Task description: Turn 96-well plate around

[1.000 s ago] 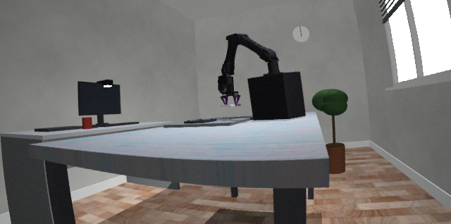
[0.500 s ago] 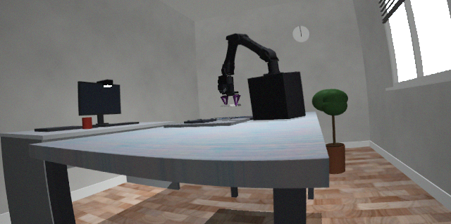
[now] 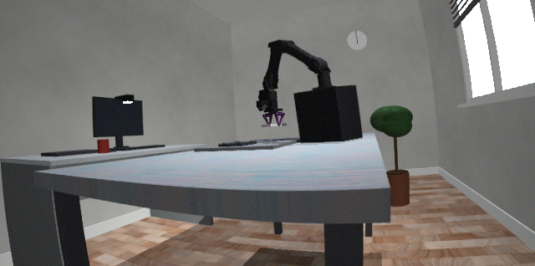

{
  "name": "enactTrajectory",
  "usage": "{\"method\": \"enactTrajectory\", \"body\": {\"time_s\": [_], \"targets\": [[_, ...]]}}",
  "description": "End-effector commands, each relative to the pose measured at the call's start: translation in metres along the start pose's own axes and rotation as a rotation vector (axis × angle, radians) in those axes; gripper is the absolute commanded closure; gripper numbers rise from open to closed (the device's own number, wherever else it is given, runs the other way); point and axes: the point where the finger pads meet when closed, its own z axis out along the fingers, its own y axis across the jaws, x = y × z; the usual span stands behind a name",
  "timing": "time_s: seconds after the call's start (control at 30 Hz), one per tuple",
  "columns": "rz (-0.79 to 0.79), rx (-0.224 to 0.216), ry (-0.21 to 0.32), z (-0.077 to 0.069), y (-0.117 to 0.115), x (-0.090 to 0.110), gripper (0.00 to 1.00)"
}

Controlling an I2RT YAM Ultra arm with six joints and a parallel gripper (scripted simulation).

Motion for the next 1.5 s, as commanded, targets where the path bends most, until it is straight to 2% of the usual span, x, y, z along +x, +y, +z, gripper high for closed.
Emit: {"method": "enactTrajectory", "body": {"time_s": [0.0, 0.97, 1.47], "targets": [[0.009, 0.006, -0.003, -0.004, -0.003, 0.0, 1.0], [0.009, 0.006, -0.003, -0.004, -0.002, 0.0, 1.0], [0.009, 0.006, -0.003, 0.006, -0.003, 0.0, 1.0]]}}
